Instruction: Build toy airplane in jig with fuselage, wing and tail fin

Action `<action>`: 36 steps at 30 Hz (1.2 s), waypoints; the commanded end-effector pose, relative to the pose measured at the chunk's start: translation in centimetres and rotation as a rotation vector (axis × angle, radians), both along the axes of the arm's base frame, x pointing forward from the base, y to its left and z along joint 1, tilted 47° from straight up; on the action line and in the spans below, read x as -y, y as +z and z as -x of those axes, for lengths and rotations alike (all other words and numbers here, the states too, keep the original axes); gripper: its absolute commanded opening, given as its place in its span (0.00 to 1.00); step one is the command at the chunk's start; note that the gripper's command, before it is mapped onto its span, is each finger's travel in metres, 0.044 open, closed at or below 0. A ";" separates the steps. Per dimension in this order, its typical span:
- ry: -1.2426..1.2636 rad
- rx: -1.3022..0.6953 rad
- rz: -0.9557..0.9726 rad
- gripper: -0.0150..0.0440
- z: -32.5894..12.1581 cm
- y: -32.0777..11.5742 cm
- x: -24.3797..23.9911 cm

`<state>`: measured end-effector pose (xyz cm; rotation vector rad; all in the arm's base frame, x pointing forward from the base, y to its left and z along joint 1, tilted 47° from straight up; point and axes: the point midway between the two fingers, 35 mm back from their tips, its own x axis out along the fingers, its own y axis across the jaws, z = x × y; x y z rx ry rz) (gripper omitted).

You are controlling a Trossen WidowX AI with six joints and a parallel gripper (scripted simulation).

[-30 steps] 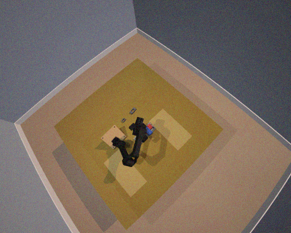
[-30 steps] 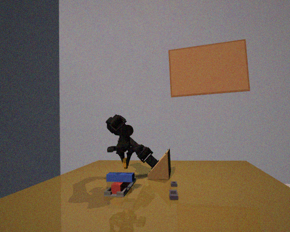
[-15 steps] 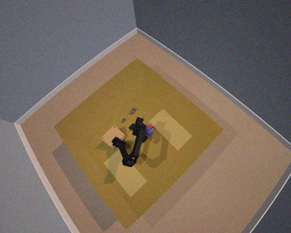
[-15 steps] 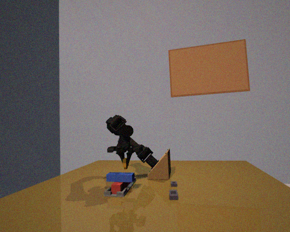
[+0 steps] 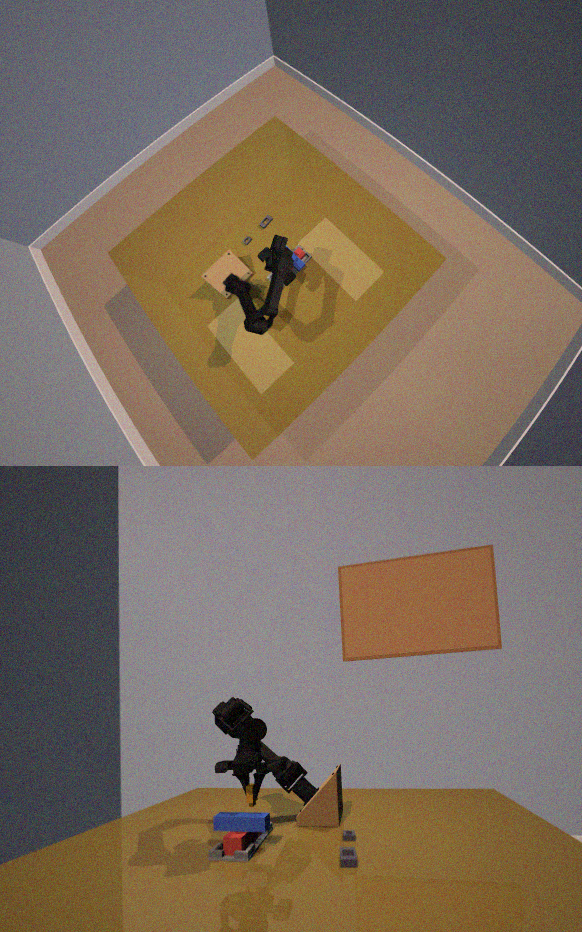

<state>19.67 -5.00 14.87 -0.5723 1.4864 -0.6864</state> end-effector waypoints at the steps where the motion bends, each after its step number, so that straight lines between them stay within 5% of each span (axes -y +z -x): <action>1: 0.002 -0.008 0.006 0.36 0.2 -0.4 0.4; 26: 0.002 -0.007 0.008 0.36 0.4 -2.7 2.9; 36: -0.001 0.001 0.002 0.25 0.2 -2.5 2.8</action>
